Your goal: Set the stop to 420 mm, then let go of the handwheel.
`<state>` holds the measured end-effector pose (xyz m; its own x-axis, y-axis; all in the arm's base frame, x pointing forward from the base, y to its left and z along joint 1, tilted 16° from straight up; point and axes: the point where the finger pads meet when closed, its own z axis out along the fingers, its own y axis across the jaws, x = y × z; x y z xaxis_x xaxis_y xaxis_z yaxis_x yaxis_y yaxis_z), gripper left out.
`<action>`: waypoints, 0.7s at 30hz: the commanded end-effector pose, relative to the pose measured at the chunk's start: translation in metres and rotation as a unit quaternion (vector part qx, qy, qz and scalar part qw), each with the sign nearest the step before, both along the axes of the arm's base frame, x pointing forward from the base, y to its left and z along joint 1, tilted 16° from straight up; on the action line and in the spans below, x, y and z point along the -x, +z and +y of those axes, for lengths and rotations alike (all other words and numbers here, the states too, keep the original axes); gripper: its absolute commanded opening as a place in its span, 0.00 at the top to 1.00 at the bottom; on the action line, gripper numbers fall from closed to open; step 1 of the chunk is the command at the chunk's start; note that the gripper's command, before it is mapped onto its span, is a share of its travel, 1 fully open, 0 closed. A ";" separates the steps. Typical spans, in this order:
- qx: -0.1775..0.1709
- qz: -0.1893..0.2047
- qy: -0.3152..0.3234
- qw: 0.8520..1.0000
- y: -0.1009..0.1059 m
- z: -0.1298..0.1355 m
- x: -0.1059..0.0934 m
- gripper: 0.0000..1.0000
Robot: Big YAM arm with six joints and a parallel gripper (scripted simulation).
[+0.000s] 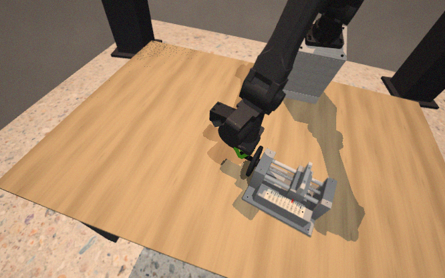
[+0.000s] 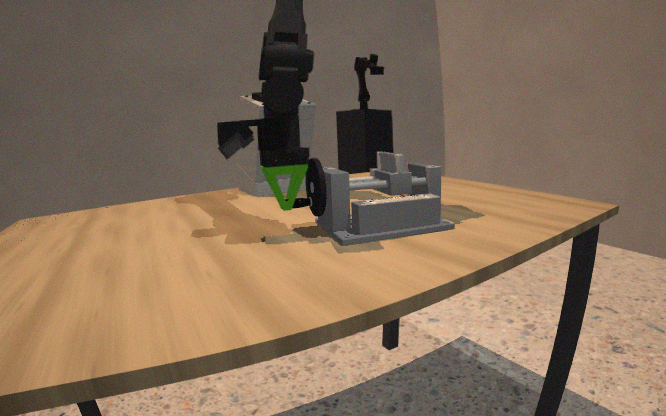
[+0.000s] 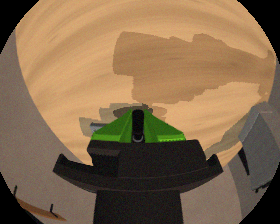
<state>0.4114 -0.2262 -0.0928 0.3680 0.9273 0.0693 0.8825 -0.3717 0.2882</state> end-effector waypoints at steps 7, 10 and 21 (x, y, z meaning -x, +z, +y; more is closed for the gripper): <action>-0.003 0.009 0.000 1.000 -0.005 -0.004 -0.023 0.94; -0.003 0.008 0.000 1.000 -0.005 -0.005 -0.028 0.94; -0.003 0.008 0.000 1.000 -0.001 -0.009 -0.037 0.94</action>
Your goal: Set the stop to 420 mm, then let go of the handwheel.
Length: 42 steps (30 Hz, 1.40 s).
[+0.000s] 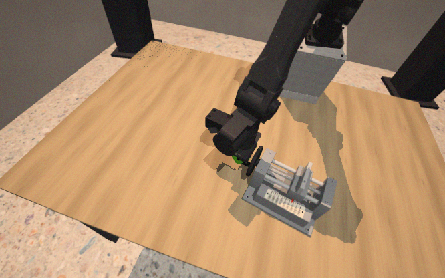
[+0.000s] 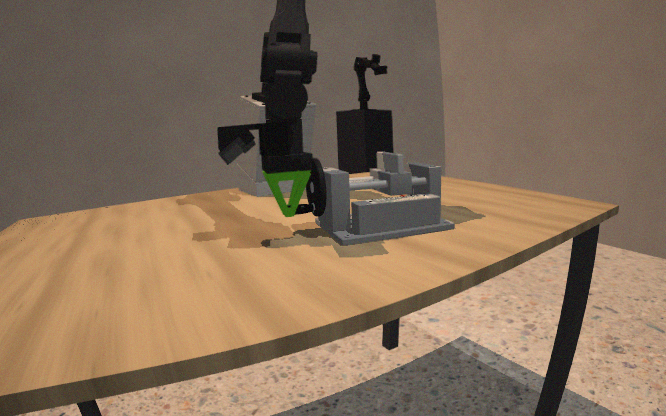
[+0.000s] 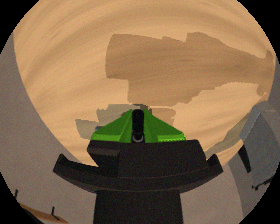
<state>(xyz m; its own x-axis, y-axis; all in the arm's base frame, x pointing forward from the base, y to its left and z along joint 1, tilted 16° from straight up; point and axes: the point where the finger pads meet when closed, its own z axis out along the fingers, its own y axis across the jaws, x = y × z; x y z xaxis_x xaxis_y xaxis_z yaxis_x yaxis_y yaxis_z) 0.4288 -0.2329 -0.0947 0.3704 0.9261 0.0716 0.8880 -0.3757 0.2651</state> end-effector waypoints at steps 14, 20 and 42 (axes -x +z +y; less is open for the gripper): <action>0.007 -0.011 0.001 1.000 0.009 -0.009 -0.035 0.94; 0.005 -0.008 0.001 1.000 0.014 -0.010 -0.038 0.94; 0.011 -0.020 0.001 1.000 0.036 -0.018 -0.054 0.94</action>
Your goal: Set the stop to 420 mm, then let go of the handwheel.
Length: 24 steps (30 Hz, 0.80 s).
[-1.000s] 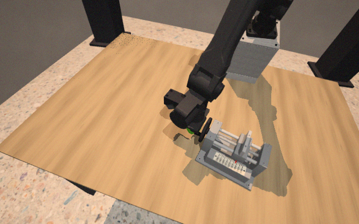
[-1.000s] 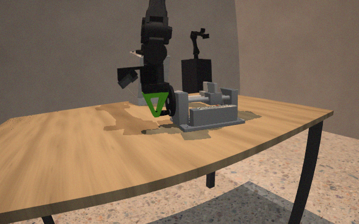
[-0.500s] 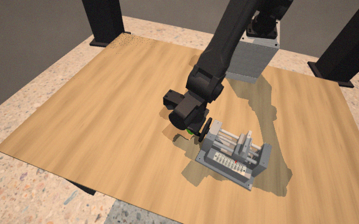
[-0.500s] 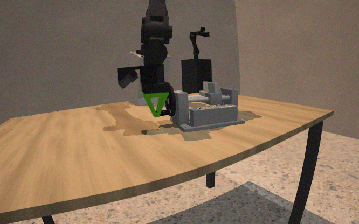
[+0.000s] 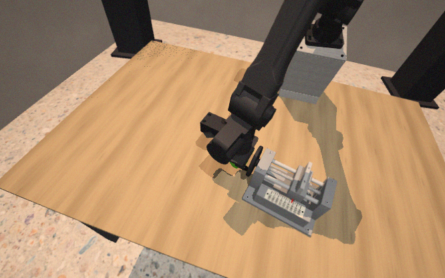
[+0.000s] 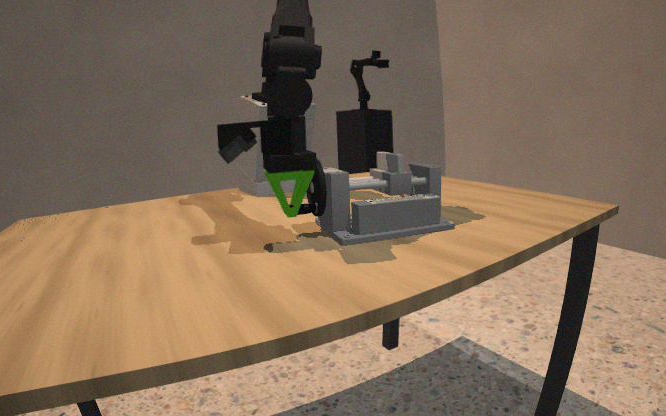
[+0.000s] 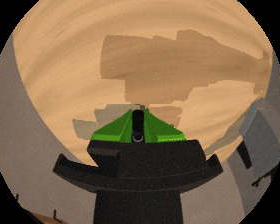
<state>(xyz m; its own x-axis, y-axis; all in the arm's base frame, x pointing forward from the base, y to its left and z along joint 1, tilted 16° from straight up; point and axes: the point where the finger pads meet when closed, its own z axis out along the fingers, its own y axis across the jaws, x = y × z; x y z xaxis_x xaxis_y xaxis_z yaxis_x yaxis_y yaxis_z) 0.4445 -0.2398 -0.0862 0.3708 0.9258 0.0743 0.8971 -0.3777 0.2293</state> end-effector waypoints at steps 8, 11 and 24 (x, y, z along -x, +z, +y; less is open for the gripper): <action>0.022 -0.042 0.000 0.999 0.041 -0.012 -0.040 0.94; 0.022 -0.042 0.000 0.999 0.045 -0.013 -0.041 0.94; 0.022 -0.042 0.000 0.999 0.051 -0.014 -0.043 0.94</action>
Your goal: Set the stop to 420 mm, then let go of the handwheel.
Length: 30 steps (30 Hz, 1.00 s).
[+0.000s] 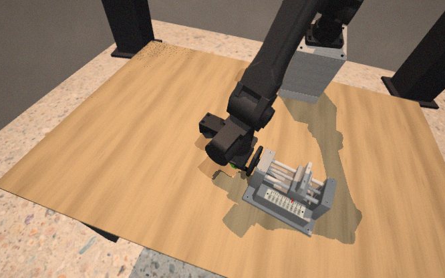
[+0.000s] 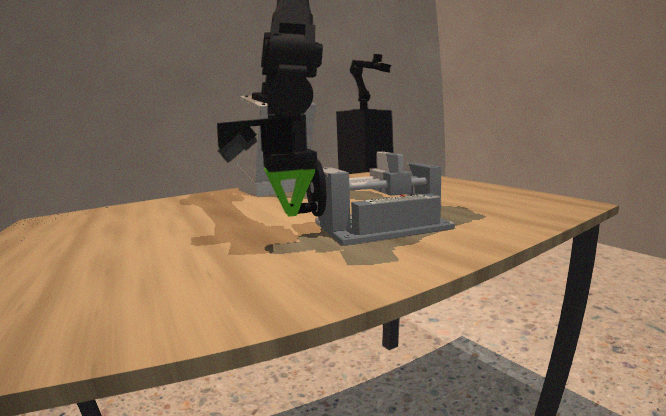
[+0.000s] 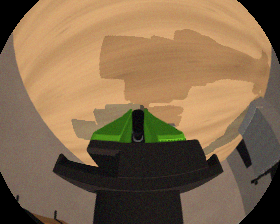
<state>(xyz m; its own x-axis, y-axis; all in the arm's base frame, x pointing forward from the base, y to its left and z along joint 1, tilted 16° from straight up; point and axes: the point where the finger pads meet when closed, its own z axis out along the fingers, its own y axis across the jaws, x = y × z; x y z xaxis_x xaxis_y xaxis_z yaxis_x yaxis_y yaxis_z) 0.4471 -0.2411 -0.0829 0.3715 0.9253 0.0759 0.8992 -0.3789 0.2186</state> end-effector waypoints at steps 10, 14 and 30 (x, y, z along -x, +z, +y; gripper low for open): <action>0.025 -0.048 0.000 0.999 0.059 -0.015 -0.045 0.94; 0.030 -0.057 0.000 0.998 0.061 -0.018 -0.049 0.94; 0.031 -0.059 -0.002 0.998 0.080 -0.020 -0.041 0.94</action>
